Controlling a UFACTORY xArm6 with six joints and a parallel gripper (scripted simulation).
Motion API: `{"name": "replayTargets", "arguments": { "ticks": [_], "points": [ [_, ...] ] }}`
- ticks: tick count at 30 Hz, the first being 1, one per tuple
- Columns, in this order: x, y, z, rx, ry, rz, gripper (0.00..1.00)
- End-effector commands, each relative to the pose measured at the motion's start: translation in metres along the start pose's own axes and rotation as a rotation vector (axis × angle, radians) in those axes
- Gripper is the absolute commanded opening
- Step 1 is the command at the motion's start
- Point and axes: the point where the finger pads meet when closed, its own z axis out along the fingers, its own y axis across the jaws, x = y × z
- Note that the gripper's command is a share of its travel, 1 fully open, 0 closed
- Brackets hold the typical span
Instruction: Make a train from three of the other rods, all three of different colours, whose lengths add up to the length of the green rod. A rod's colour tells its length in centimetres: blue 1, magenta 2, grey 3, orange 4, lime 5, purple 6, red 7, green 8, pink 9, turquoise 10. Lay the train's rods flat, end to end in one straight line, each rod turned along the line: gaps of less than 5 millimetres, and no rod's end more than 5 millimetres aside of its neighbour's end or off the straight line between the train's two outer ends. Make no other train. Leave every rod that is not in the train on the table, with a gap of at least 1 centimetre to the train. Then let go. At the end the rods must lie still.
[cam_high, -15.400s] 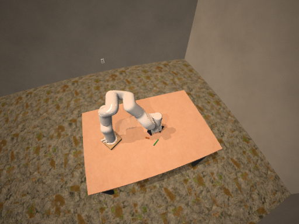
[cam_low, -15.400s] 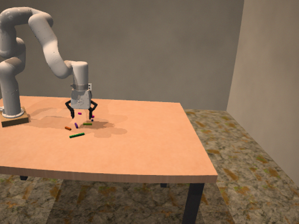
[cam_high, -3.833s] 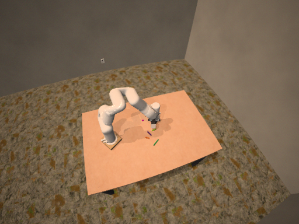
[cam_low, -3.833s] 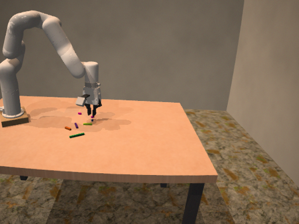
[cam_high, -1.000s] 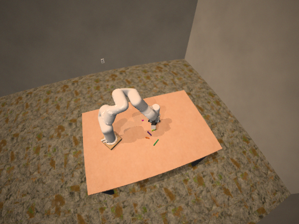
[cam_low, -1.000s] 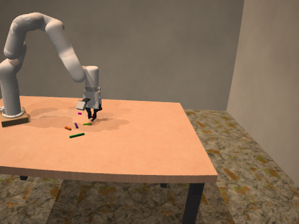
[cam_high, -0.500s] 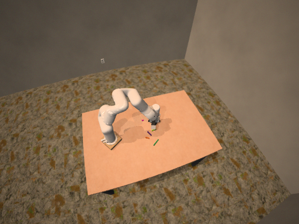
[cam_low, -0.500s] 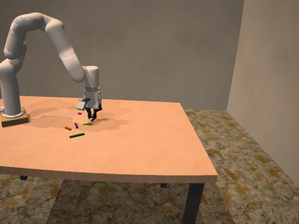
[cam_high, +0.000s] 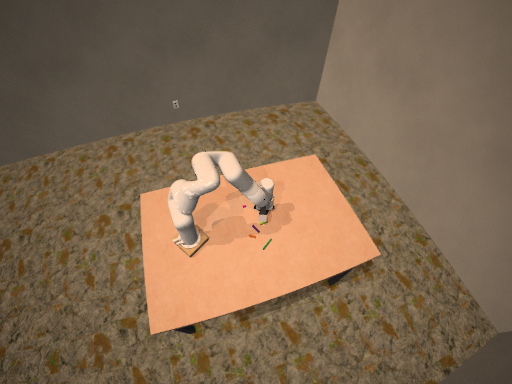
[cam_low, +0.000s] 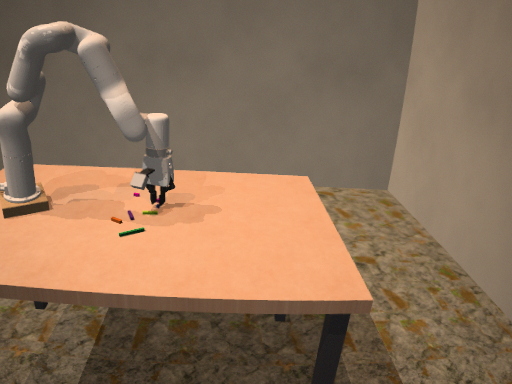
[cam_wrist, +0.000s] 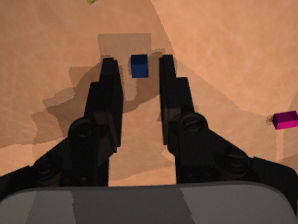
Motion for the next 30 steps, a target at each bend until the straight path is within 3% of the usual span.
{"name": "replayTargets", "arguments": {
  "ticks": [1,30],
  "points": [
    [-0.001,-0.001,-0.001,0.004,-0.002,0.000,0.24],
    [-0.001,-0.002,0.013,0.004,-0.002,0.000,0.24]
  ]
}}
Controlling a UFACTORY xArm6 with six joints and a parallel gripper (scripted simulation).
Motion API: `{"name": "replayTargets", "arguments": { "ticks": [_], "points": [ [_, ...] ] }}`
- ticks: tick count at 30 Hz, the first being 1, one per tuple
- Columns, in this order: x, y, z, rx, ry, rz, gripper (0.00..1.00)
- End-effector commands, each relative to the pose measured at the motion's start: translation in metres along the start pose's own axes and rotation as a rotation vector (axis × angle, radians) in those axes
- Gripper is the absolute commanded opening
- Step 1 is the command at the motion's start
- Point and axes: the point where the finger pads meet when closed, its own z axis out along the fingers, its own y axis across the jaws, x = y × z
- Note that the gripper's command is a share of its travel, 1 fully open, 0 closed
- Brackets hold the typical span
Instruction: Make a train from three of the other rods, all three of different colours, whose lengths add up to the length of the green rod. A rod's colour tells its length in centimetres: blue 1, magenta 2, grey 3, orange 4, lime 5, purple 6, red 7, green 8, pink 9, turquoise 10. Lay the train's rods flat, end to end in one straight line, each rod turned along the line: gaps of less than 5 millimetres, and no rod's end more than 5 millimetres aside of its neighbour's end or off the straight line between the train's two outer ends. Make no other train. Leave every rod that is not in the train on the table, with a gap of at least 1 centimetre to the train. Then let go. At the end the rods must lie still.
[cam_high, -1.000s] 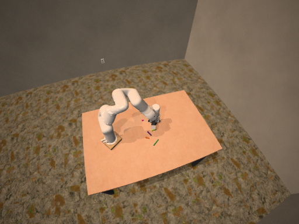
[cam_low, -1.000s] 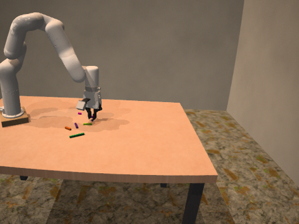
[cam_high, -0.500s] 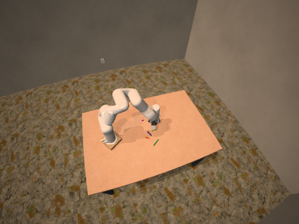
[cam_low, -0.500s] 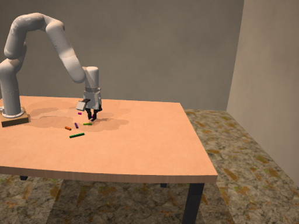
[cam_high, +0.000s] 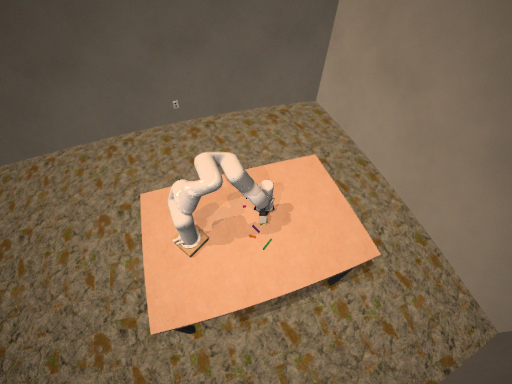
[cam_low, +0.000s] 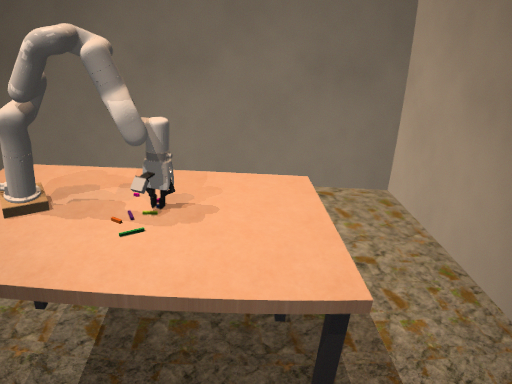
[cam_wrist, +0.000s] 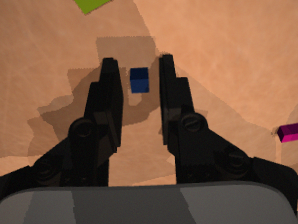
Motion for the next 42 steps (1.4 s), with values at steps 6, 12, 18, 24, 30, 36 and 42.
{"name": "replayTargets", "arguments": {
  "ticks": [6,12,18,24,30,36,42],
  "points": [
    [-0.0007,-0.0015,-0.0003,0.004,-0.002,0.000,0.24],
    [-0.0007,-0.0015,-0.0003,0.004,-0.002,0.000,0.24],
    [-0.0007,-0.0015,-0.0003,0.004,-0.002,0.000,0.24],
    [-0.0007,-0.0015,-0.0003,0.004,-0.002,0.000,0.24],
    [-0.0007,-0.0015,-0.0003,0.004,-0.002,0.000,0.24],
    [-0.0007,-0.0015,-0.0003,0.004,-0.002,0.000,0.24],
    [-0.0007,-0.0015,-0.0003,0.004,-0.002,0.000,0.04]
  ]
}}
